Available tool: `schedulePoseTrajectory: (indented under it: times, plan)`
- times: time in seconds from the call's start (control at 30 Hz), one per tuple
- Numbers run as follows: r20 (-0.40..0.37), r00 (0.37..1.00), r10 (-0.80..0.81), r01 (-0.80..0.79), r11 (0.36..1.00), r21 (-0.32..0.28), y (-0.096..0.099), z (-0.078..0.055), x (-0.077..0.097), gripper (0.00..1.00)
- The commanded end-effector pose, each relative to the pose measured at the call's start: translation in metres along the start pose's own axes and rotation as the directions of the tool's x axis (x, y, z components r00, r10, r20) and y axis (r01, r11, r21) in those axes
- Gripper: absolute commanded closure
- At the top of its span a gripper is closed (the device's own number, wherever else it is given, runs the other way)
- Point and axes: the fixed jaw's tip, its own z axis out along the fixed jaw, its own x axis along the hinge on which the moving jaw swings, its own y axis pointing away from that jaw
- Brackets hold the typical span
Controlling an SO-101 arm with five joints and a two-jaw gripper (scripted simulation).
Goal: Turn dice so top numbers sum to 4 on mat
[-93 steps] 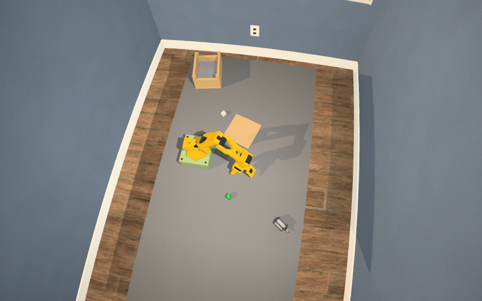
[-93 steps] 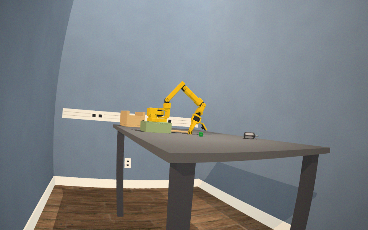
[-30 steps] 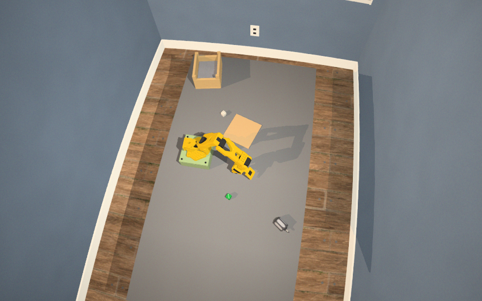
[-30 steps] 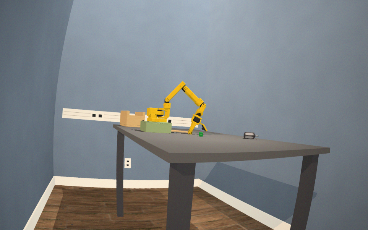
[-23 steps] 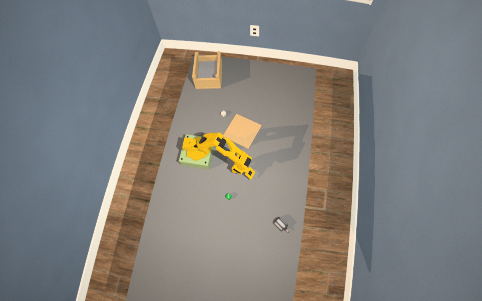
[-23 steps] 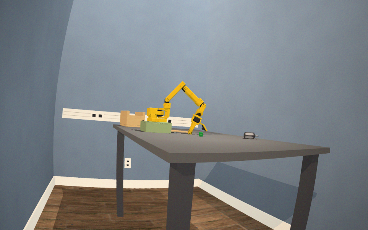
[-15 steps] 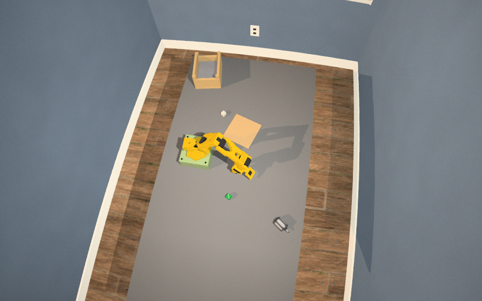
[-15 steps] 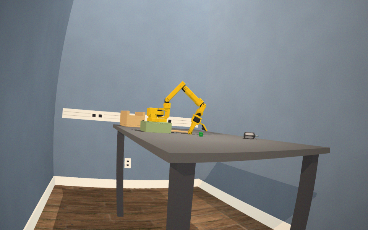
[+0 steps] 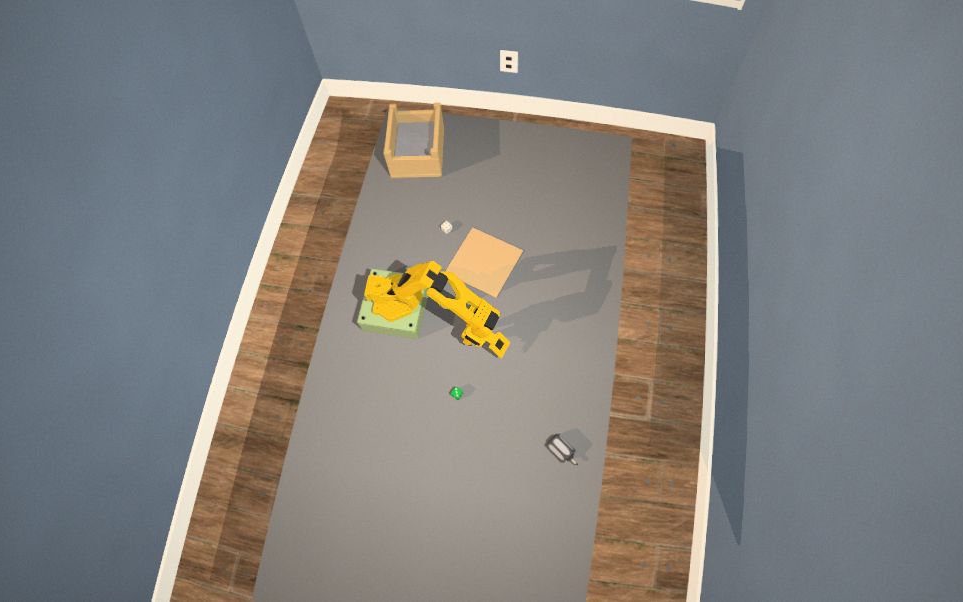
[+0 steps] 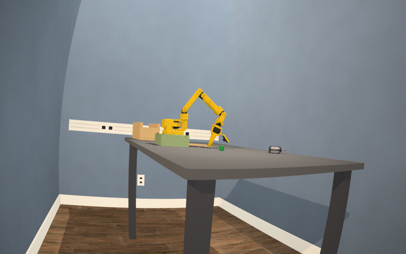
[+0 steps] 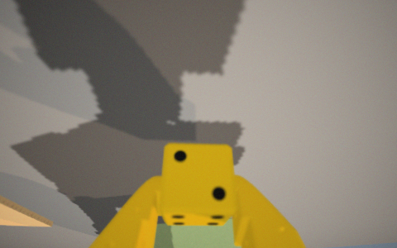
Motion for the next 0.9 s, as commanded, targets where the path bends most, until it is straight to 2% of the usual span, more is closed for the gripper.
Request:
schedulePoseTrajectory:
  times: [0.0,0.03,0.1,0.27,0.43,0.87]
  plan:
    - [0.116,0.993,-0.002,0.003,1.0,-0.006,0.0,-0.016,0.001,1.0]
    - [0.139,0.99,-0.002,0.003,1.0,-0.007,0.0,-0.019,0.002,1.0]
    - [0.139,0.99,-0.002,0.003,1.0,-0.007,0.0,-0.019,0.002,1.0]
    - [0.248,0.969,-0.001,0.003,1.0,-0.01,0.001,-0.031,0.008,1.0]
    - [0.313,0.95,0.0,0.004,1.0,-0.013,0.001,-0.037,0.012,1.0]
    - [0.325,0.946,0.0,0.004,1.0,-0.014,0.001,-0.038,0.013,1.0]
